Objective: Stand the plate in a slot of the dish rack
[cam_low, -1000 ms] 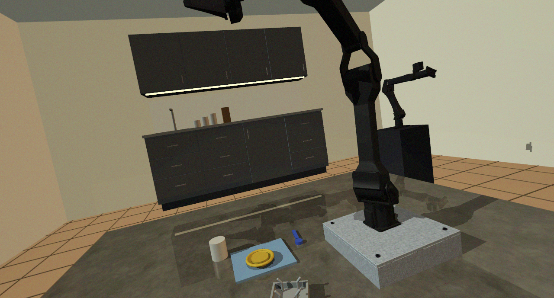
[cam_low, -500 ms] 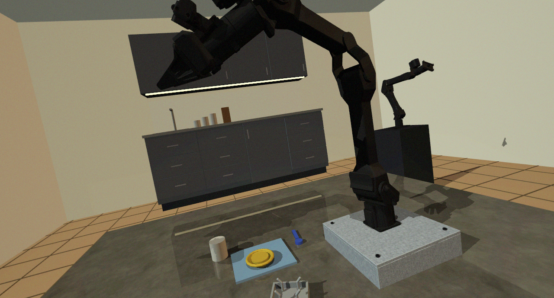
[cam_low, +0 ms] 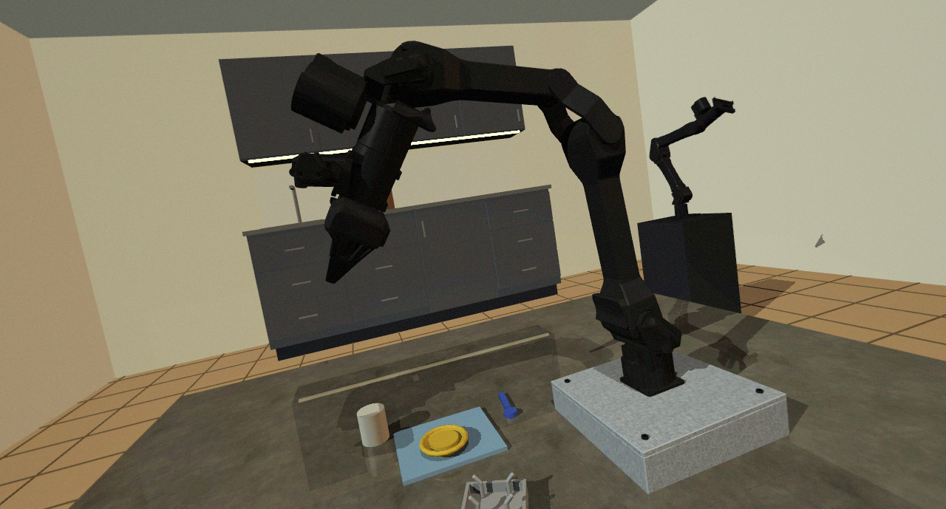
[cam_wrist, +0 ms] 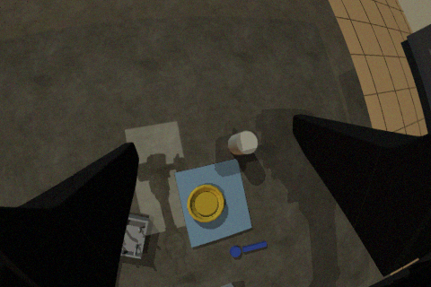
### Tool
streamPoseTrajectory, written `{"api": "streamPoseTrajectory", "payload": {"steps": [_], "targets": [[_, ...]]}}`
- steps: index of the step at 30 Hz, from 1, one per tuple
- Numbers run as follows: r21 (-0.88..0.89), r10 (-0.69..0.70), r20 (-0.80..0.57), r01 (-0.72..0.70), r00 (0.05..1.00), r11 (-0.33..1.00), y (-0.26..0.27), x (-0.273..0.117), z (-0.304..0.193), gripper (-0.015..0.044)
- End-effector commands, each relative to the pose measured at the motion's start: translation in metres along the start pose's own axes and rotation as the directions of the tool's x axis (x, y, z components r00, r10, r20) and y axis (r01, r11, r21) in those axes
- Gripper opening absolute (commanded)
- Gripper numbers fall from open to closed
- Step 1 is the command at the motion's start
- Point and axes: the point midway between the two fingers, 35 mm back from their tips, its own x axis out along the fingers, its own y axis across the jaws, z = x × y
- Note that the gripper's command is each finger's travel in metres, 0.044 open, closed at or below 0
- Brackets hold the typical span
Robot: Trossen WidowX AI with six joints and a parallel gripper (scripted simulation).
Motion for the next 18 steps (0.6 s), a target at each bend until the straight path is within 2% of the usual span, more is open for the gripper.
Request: {"api": "streamPoseTrajectory", "payload": {"steps": [1,13,18], "targets": [[-0.007,0.04,-0.125,-0.041,0.991,0.999,-0.006,0.022,-0.027,0.04],[0.088,0.202,-0.456,-0.183,0.867,0.979,-0.021,0.063,-0.112,0.04],[0.126,0.246,-0.509,-0.212,0.825,0.969,-0.023,0.067,-0.129,0.04]]}}
